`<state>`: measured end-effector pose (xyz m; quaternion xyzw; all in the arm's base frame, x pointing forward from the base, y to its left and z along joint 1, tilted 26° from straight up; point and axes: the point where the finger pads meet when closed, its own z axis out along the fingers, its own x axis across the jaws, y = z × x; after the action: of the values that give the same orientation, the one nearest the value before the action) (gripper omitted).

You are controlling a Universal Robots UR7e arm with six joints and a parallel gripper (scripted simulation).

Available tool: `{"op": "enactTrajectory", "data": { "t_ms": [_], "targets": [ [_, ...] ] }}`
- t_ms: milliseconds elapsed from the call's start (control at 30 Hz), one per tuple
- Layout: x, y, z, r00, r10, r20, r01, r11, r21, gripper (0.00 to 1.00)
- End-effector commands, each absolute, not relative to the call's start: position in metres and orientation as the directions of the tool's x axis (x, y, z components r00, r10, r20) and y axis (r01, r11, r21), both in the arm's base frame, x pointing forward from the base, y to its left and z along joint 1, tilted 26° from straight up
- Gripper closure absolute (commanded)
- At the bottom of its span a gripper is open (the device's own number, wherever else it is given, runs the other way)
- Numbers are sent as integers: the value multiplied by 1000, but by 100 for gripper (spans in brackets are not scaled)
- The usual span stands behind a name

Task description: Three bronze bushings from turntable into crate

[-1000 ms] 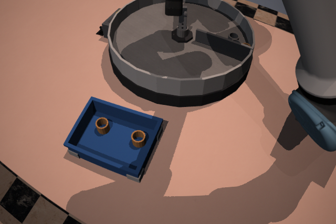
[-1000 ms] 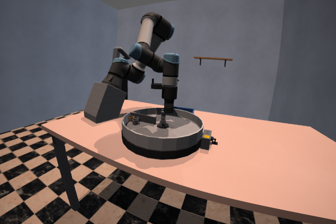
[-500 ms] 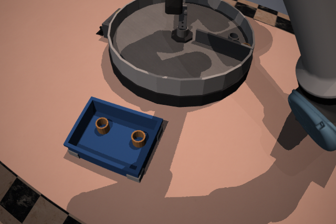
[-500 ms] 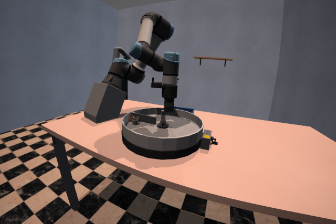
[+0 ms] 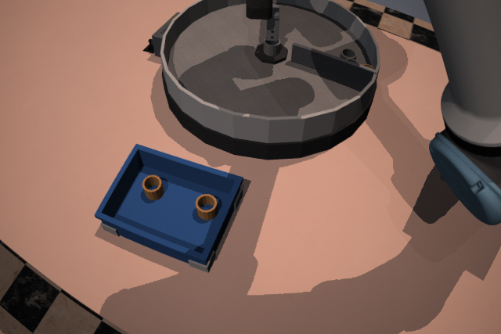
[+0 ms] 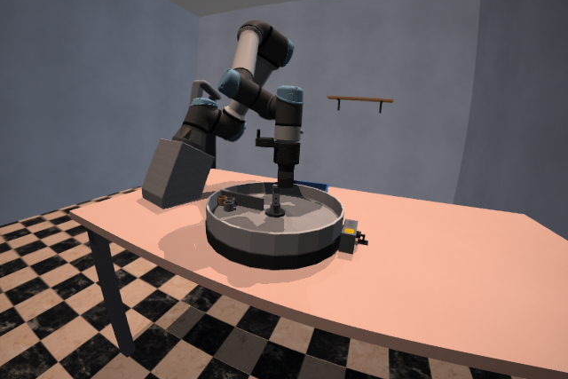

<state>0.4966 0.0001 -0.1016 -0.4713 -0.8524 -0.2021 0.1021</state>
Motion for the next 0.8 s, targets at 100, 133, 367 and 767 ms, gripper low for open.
{"op": "enactTrajectory", "data": {
  "t_ms": [100,133,367,767],
  "targets": [
    [497,-1,-100,-535,763,363,845,474,249,58],
    [497,-1,-100,-535,763,363,845,474,249,58],
    [497,-3,-97,-535,763,363,845,474,249,58],
    [497,-3,-96,-535,763,363,845,474,249,58]
  ]
}}
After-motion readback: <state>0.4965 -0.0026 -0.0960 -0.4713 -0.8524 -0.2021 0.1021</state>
